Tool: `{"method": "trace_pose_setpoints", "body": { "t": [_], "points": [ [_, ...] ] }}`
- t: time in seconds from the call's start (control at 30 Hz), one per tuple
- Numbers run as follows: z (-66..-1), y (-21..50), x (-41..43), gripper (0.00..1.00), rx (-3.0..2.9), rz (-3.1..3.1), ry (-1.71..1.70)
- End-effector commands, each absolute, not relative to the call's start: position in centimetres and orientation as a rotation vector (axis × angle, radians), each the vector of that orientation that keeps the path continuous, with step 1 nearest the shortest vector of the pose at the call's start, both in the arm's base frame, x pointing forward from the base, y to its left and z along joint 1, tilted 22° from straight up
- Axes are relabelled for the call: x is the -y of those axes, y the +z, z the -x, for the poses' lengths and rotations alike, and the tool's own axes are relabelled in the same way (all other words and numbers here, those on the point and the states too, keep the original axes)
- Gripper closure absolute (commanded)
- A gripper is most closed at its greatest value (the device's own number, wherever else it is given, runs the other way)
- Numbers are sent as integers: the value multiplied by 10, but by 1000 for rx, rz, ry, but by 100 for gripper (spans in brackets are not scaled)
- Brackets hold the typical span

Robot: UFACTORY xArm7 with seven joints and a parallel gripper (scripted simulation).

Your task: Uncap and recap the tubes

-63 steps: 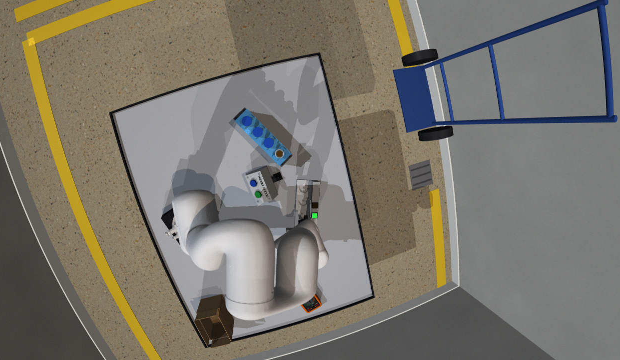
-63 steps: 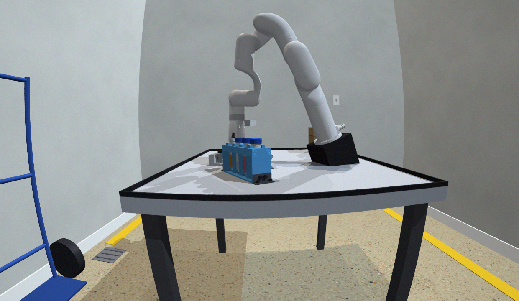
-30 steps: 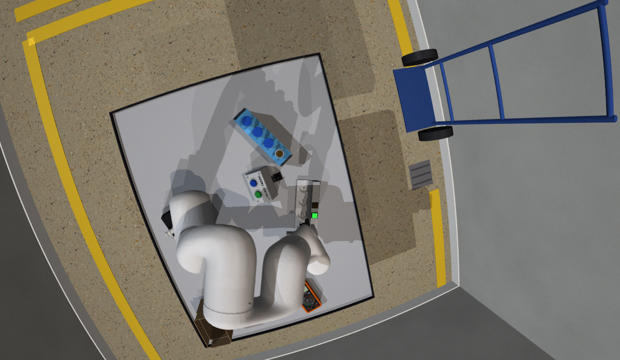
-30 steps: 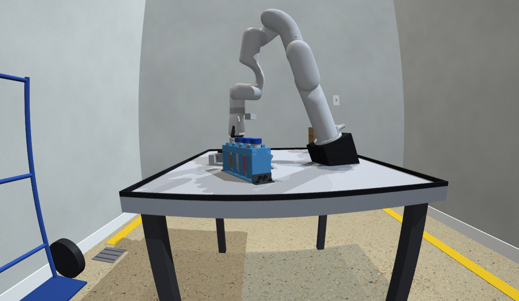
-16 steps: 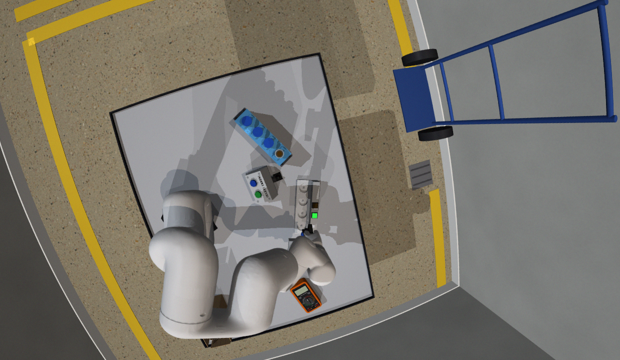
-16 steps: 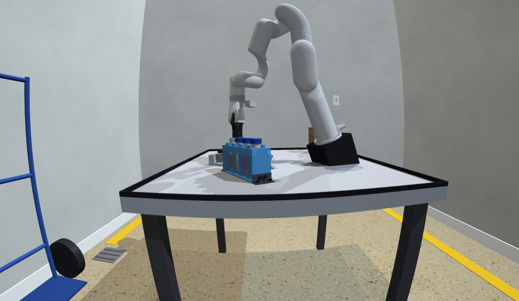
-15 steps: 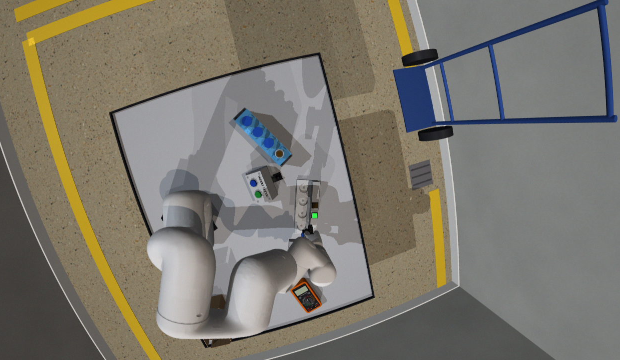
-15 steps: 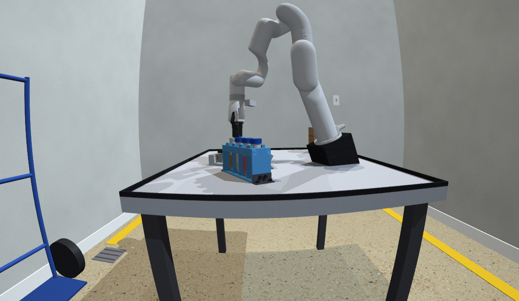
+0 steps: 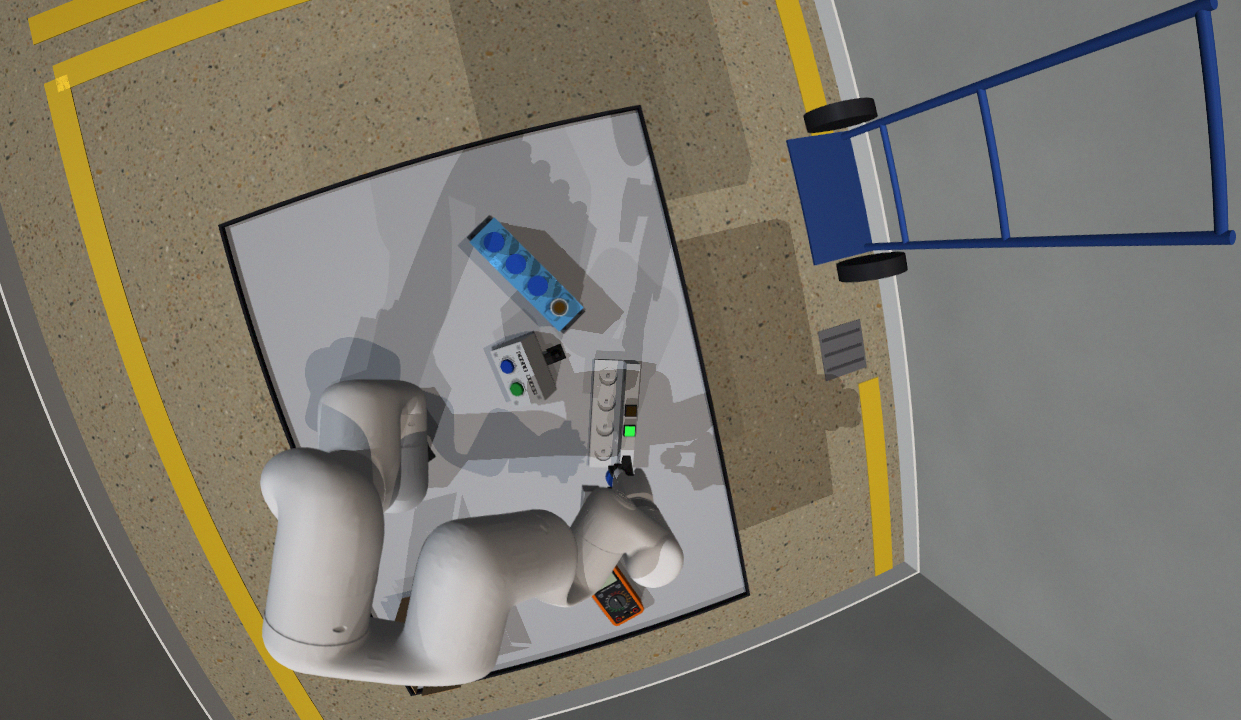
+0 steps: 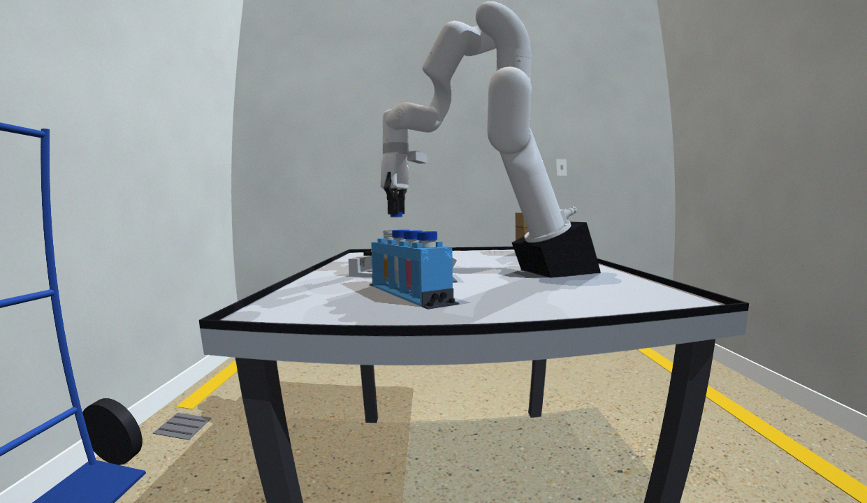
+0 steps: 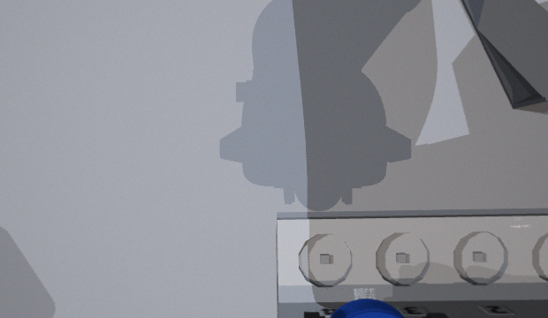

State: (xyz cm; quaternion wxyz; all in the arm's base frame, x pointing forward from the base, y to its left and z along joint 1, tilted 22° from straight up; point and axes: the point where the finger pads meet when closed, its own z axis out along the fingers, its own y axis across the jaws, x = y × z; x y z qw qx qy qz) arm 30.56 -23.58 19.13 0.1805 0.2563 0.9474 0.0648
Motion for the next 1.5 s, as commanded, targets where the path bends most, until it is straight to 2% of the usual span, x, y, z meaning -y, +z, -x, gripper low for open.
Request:
{"method": "trace_pose_setpoints", "body": {
  "t": [0.0, 1.47],
  "points": [
    [-310, 197, 205, 100, -2589, -1023, 237],
    [-338, 215, -7, 100, -2589, -1023, 240]
  ]
}}
